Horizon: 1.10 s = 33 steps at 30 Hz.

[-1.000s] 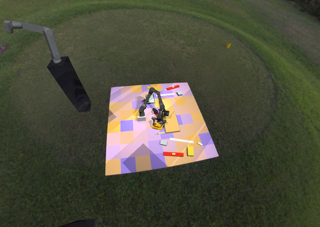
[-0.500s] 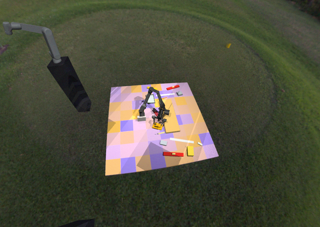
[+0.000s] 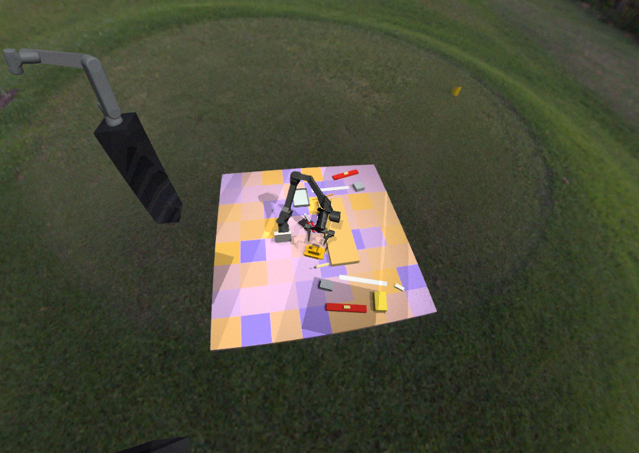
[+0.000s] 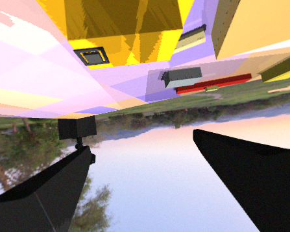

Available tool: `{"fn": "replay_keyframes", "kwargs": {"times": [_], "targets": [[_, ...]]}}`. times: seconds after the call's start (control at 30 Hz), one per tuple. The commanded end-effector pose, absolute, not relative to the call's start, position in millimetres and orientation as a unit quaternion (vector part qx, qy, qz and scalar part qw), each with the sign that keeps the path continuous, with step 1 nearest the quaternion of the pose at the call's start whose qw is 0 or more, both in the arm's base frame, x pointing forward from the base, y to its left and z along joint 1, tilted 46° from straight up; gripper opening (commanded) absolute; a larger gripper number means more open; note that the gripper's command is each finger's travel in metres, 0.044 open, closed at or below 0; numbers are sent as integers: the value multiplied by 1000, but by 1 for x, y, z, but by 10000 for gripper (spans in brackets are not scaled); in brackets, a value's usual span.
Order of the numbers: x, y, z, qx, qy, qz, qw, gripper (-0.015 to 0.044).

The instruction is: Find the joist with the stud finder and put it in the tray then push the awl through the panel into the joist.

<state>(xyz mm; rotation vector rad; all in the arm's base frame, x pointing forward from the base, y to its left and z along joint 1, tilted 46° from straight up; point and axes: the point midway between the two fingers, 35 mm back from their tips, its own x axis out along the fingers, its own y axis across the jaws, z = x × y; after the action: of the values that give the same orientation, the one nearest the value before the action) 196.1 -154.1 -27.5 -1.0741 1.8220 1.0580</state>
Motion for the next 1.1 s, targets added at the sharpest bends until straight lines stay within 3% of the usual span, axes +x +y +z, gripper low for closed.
{"fn": "replay_keyframes", "kwargs": {"times": [0.0, 0.1, 0.3, 0.5, 1.07], "targets": [[194, -163, -18, -422, 712, 419, 374, 440], [193, -156, -31, -385, 721, 399, 416, 440], [178, -142, -65, 1, 724, 240, 647, 440], [185, -143, -70, 399, 603, 79, 686, 440], [186, -144, -69, 411, 598, 75, 684, 440]]}}
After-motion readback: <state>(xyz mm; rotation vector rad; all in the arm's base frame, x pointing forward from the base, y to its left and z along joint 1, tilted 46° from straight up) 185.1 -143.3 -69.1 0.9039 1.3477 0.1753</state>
